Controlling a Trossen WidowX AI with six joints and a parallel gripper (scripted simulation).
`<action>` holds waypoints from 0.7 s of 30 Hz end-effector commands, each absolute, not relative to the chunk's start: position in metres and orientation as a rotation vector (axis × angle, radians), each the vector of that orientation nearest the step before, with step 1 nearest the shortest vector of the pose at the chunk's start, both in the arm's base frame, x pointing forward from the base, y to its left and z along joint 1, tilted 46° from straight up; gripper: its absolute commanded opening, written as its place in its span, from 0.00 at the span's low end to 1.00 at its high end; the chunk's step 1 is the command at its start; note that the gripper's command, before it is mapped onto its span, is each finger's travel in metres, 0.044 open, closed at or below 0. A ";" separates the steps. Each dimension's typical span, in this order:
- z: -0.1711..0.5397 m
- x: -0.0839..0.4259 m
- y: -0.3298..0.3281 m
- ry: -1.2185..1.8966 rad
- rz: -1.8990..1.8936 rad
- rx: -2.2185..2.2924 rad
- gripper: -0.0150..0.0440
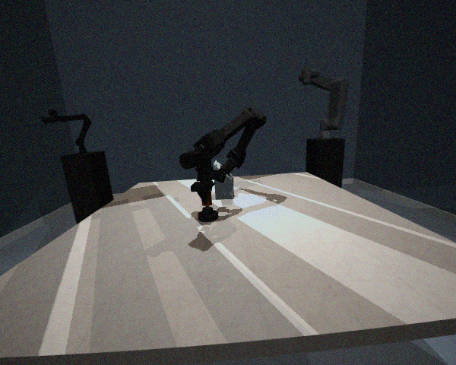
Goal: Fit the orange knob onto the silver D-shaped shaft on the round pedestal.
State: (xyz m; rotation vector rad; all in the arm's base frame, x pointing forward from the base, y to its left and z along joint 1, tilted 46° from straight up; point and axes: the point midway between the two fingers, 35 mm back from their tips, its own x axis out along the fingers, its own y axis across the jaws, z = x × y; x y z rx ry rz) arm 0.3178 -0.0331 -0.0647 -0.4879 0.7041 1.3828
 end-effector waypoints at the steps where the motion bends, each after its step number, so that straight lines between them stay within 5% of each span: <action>1: -0.062 0.319 -0.034 0.703 1.381 -0.488 0.25; 21: -0.064 0.319 -0.034 0.837 1.291 -0.322 0.25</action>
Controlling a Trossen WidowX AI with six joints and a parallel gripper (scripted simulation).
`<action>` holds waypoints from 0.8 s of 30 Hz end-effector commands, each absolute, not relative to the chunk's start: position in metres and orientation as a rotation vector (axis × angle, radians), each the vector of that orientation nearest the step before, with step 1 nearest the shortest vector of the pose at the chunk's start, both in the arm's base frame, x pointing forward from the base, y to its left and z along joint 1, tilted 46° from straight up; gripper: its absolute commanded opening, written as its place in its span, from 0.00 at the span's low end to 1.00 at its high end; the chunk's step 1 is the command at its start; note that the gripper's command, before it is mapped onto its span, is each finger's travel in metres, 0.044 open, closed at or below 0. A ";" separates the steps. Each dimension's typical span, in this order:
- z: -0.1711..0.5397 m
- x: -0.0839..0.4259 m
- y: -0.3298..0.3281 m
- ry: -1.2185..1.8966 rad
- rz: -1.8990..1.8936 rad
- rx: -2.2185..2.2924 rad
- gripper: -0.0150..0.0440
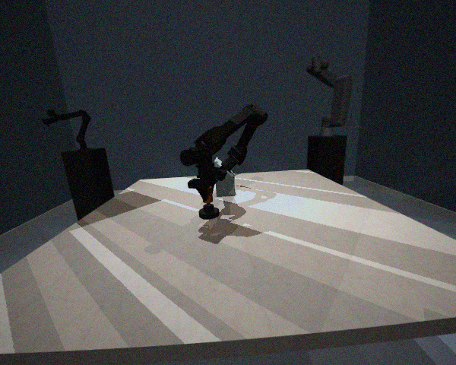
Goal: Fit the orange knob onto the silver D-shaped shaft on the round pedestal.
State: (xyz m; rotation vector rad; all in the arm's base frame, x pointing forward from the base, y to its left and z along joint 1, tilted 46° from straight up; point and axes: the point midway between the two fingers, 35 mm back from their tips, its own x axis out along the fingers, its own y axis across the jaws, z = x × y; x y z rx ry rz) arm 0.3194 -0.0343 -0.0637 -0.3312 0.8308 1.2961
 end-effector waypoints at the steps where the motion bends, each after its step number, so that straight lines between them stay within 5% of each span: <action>1: -0.064 0.319 -0.033 0.837 1.291 -0.322 0.25; 24: -0.065 0.317 -0.032 0.837 1.291 -0.322 0.25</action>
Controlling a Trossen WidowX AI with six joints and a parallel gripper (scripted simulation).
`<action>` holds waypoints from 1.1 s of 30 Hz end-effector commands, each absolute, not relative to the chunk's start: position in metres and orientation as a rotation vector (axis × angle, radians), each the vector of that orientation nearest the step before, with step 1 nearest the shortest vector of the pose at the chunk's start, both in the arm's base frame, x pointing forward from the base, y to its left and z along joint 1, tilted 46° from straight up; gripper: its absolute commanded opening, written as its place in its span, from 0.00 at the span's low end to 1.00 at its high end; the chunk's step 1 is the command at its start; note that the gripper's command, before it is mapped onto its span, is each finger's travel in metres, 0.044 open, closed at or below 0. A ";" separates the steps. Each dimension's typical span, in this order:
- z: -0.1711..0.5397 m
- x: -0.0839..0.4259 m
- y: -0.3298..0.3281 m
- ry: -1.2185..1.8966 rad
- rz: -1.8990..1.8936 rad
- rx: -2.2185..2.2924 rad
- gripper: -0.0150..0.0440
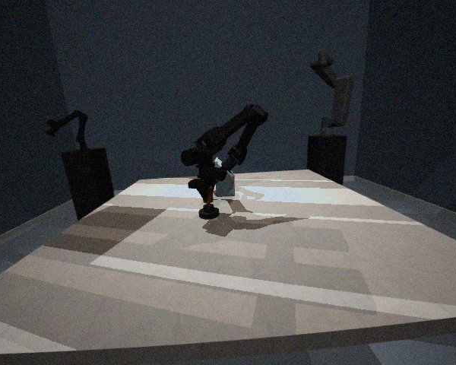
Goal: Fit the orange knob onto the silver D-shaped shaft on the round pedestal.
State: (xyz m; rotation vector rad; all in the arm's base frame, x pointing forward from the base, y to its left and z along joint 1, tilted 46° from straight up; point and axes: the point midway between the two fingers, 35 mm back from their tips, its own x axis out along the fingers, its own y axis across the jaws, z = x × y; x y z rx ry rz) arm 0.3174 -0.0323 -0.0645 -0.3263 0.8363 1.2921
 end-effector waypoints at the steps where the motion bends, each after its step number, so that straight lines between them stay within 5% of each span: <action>1: -0.064 0.317 -0.033 0.837 1.291 -0.322 0.25; 33: -0.065 0.320 -0.033 0.963 1.191 -0.156 0.25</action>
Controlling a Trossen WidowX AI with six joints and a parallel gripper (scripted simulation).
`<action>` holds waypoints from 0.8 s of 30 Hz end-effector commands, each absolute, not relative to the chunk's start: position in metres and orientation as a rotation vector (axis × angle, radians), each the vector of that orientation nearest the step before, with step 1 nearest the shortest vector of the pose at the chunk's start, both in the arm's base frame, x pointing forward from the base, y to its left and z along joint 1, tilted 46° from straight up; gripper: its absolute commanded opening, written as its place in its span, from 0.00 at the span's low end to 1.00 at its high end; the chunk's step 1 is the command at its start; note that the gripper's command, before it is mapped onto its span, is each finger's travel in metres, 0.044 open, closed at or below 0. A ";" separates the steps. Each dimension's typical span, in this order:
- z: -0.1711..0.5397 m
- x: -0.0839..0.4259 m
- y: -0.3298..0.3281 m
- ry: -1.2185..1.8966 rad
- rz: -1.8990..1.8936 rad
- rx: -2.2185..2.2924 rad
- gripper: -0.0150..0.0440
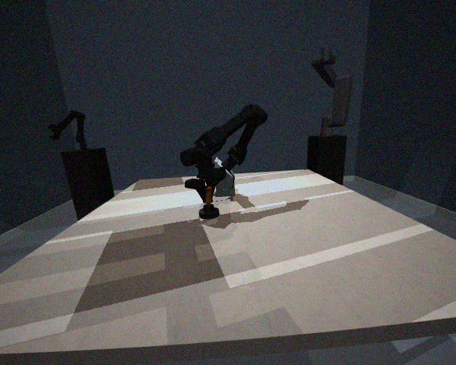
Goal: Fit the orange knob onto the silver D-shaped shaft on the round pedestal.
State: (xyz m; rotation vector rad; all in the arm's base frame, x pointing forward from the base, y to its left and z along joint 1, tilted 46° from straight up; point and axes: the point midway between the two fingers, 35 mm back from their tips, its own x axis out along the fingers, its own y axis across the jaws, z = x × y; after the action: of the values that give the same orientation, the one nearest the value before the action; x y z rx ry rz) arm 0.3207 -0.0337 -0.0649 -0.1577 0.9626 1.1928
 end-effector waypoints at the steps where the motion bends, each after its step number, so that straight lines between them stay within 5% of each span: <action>1: -0.065 0.320 -0.033 0.963 1.191 -0.156 0.25; 24: -0.065 0.314 -0.035 1.081 1.082 0.011 0.25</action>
State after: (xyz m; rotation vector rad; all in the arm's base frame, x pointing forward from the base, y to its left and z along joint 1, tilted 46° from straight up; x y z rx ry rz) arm 0.3143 -0.0344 -0.0642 0.0030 1.0715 1.0906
